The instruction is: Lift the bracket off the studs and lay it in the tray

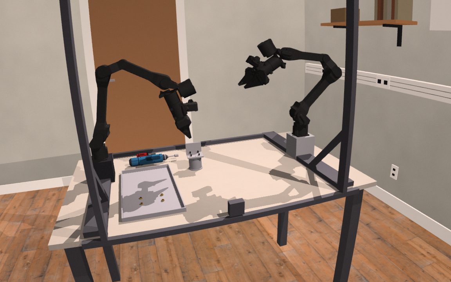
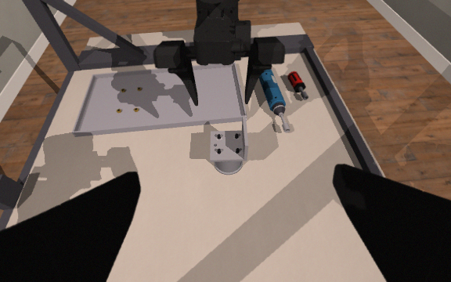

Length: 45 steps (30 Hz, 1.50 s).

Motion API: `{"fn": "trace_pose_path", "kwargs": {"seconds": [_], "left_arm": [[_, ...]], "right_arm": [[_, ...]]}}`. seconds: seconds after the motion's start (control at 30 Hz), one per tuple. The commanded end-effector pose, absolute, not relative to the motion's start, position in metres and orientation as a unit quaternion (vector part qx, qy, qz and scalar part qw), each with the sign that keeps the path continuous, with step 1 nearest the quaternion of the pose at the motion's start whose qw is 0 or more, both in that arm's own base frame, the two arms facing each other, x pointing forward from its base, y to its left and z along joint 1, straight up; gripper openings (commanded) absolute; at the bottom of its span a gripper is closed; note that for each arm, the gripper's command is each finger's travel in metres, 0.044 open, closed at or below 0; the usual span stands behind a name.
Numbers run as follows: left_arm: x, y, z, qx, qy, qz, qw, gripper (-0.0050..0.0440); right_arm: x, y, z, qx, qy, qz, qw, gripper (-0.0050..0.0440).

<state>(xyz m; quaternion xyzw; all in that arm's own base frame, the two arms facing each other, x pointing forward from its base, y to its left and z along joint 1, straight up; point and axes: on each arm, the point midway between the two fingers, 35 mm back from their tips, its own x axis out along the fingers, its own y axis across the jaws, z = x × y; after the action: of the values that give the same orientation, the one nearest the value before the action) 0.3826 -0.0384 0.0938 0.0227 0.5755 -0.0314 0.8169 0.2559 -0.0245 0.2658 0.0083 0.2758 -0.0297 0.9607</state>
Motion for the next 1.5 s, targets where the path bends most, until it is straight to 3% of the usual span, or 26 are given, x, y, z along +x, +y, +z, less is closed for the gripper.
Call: {"fn": "trace_pose_path", "kwargs": {"seconds": [0.0,0.1,0.17,0.33,0.87,1.47], "left_arm": [[0.392,-0.035,0.101,0.023,0.574,-0.031,0.818,0.0320],[0.399,-0.029,0.097,0.026,0.596,-0.030,0.802,0.0248],[0.399,-0.029,0.097,0.026,0.596,-0.030,0.802,0.0248],[0.412,-0.015,0.086,0.031,0.644,-0.029,0.764,0.0130],[0.422,0.001,0.072,0.032,0.696,-0.032,0.717,0.0130],[0.418,0.002,0.020,0.031,0.704,-0.032,0.709,0.0130]], "right_arm": [[0.256,-0.025,0.271,0.008,0.269,-0.030,0.963,0.0440],[0.256,-0.025,0.271,0.008,0.269,-0.030,0.963,0.0440],[0.256,-0.025,0.271,0.008,0.269,-0.030,0.963,0.0440],[0.256,-0.025,0.271,0.008,0.269,-0.030,0.963,0.0440],[0.256,-0.025,0.271,0.008,0.269,-0.030,0.963,0.0440],[0.256,-0.025,0.271,0.008,0.269,-0.030,0.963,0.0440]]}}
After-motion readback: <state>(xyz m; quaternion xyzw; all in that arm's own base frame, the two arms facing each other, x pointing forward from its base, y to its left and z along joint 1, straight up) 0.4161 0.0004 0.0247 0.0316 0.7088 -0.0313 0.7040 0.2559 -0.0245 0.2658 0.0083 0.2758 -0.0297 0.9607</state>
